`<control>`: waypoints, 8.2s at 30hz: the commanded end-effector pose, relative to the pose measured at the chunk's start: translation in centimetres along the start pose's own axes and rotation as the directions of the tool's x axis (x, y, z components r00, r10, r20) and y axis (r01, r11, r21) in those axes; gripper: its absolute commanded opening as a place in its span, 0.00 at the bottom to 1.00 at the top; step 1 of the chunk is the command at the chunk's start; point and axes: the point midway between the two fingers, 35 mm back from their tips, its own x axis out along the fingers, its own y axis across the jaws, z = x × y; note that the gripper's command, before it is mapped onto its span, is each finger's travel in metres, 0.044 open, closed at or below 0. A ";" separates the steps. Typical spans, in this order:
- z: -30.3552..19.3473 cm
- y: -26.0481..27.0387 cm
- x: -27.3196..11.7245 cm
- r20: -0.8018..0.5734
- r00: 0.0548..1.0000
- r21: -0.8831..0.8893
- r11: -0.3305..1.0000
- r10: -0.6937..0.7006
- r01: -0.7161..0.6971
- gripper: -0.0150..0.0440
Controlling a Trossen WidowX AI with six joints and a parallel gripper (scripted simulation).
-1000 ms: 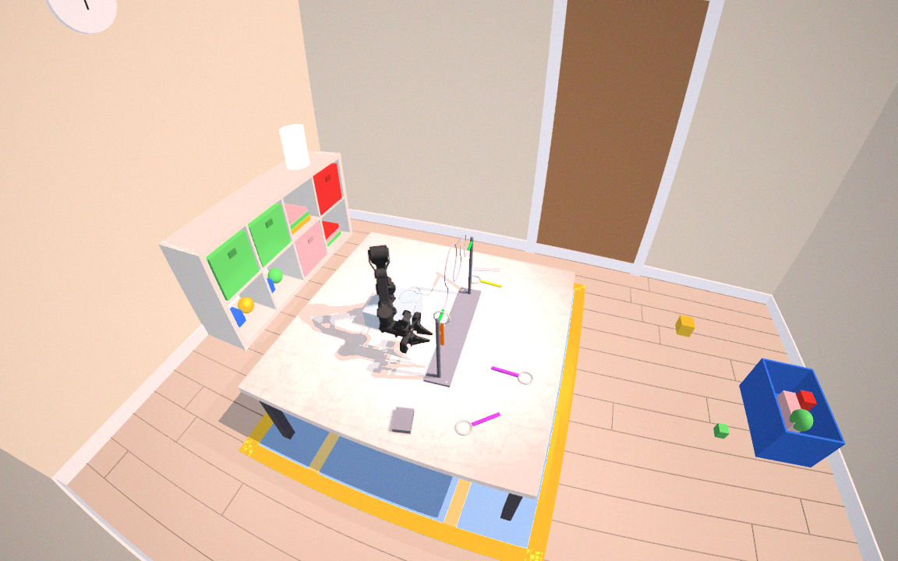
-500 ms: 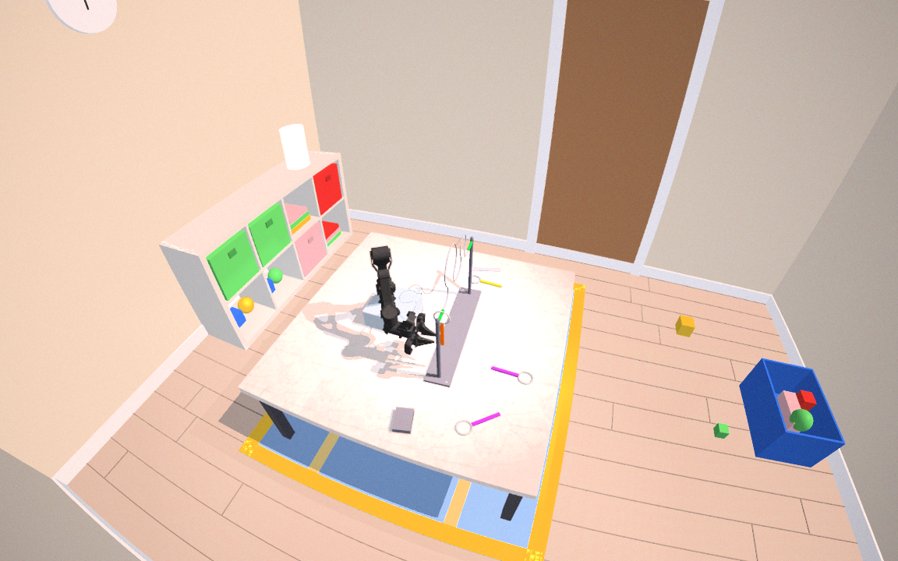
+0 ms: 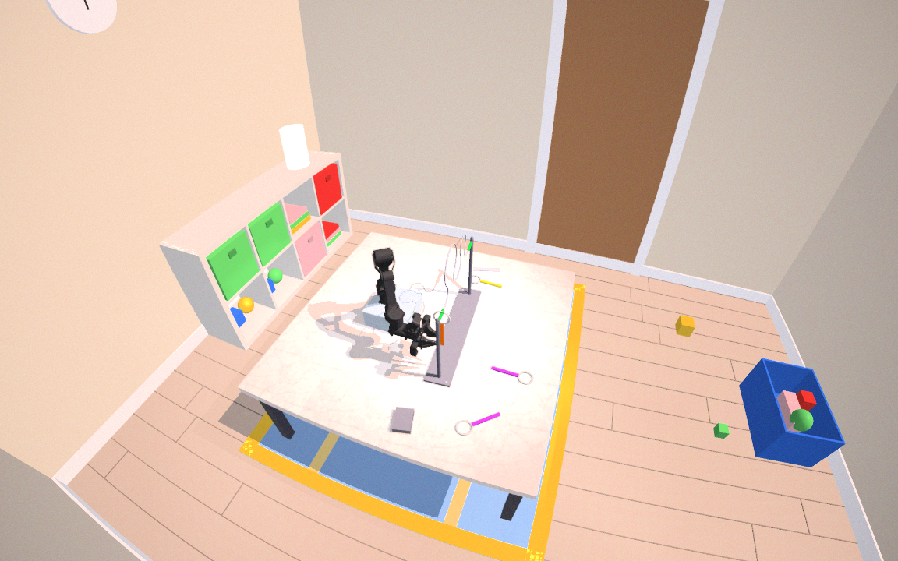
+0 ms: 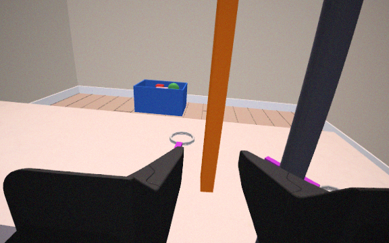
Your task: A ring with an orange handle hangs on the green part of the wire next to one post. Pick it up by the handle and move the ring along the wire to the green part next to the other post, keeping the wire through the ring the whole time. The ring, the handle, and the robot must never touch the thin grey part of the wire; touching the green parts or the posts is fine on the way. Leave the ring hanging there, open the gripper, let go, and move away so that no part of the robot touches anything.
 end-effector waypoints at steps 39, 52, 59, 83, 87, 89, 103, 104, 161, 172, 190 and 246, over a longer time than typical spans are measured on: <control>0.0 0.2 3.3 0.006 1.000 0.002 1.000 0.000 0.000 0.44; 0.0 0.2 3.3 0.006 1.000 0.002 1.000 0.000 0.000 0.00; 0.3 0.2 3.3 0.006 1.000 0.003 1.000 0.000 0.000 0.00; 2.1 0.2 3.1 0.007 1.000 0.005 1.000 -0.005 0.005 0.00; 2.1 0.4 3.2 0.007 1.000 0.005 1.000 -0.005 0.005 0.00; 2.1 0.6 3.2 0.007 1.000 0.005 1.000 -0.005 0.005 0.00; 2.1 2.0 3.2 0.008 1.000 0.009 1.000 -0.005 0.005 0.00; 2.1 2.1 3.2 0.008 1.000 0.010 1.000 -0.005 0.005 0.00; 5.6 14.2 1.3 -0.089 0.987 0.600 0.799 0.131 -0.052 0.00; 8.1 16.5 -0.8 -0.159 0.951 0.750 0.659 0.265 -0.058 0.00; 13.0 18.2 -3.9 -0.145 0.847 0.926 0.372 0.512 -0.067 0.00; 27.6 16.7 -4.4 0.283 0.845 0.847 -0.532 0.454 0.003 0.00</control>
